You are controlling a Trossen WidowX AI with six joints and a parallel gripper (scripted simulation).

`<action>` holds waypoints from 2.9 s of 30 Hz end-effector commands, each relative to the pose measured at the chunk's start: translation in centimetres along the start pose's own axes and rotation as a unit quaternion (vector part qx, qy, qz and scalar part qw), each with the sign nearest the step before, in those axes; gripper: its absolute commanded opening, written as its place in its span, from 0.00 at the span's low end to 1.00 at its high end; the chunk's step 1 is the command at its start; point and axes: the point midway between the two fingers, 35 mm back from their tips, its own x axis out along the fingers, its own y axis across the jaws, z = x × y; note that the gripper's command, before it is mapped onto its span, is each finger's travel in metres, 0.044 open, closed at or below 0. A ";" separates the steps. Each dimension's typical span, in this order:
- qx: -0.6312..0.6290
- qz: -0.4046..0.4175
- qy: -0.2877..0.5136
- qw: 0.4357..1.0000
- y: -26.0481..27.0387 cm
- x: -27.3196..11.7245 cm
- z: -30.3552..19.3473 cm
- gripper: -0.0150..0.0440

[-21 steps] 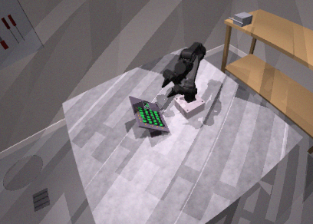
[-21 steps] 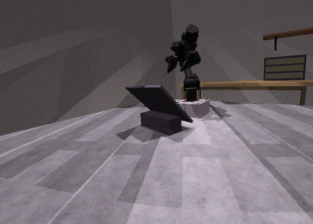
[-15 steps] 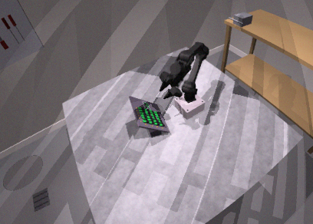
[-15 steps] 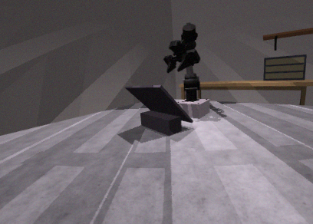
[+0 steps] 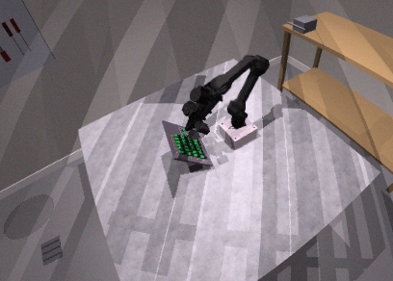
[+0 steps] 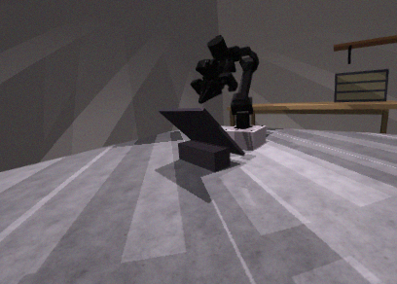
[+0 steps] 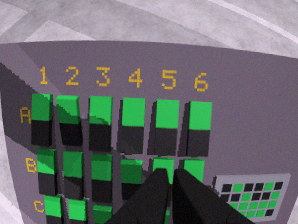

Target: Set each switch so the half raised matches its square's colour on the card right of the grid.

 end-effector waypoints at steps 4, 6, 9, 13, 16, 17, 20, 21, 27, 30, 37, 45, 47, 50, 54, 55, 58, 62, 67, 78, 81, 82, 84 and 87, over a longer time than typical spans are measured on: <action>-0.004 -0.001 0.001 1.000 -0.2 2.9 -0.8 0.25; -0.004 -0.001 0.001 1.000 -0.2 2.9 -0.8 0.25; -0.004 -0.001 0.001 1.000 -0.2 3.2 -0.8 0.25; -0.004 -0.001 0.001 1.000 -0.2 3.9 -0.9 0.25; -0.004 -0.001 0.001 1.000 -0.2 4.1 -0.9 0.25; -0.004 -0.001 0.001 1.000 -0.2 4.2 -0.9 0.25; -0.004 -0.001 0.001 1.000 -0.2 4.6 -0.9 0.25; -0.004 -0.001 0.001 1.000 -0.2 4.7 -0.9 0.25; -0.004 -0.001 0.001 1.000 -0.2 5.3 -0.9 0.25; -0.004 -0.001 0.001 1.000 -0.2 5.3 -0.9 0.25; -0.004 -0.001 0.001 1.000 -0.2 5.3 -0.9 0.25; -0.004 -0.001 0.001 1.000 -0.2 5.3 -0.9 0.25; -0.004 -0.001 0.001 1.000 -0.2 5.3 -0.9 0.25; -0.004 -0.001 0.001 1.000 -0.2 5.3 -0.9 0.25; -0.004 -0.001 0.001 1.000 -0.2 5.4 -0.9 0.25; -0.004 -0.001 0.001 1.000 -0.2 5.4 -0.9 0.25; -0.004 -0.001 0.001 1.000 -0.2 5.4 -0.9 0.25; -0.004 -0.001 0.001 1.000 -0.2 5.5 -0.9 0.25; -0.004 -0.001 0.001 1.000 -0.2 5.5 -0.9 0.25; -0.004 -0.001 0.001 1.000 -0.2 5.7 -0.9 0.25; -0.004 -0.001 0.001 1.000 -0.2 5.7 -0.9 0.25; -0.004 -0.001 0.001 1.000 -0.2 5.7 -0.9 0.25; -0.004 -0.001 0.001 1.000 -0.2 5.8 -0.9 0.25; -0.004 -0.001 0.001 1.000 -0.2 5.8 -0.9 0.25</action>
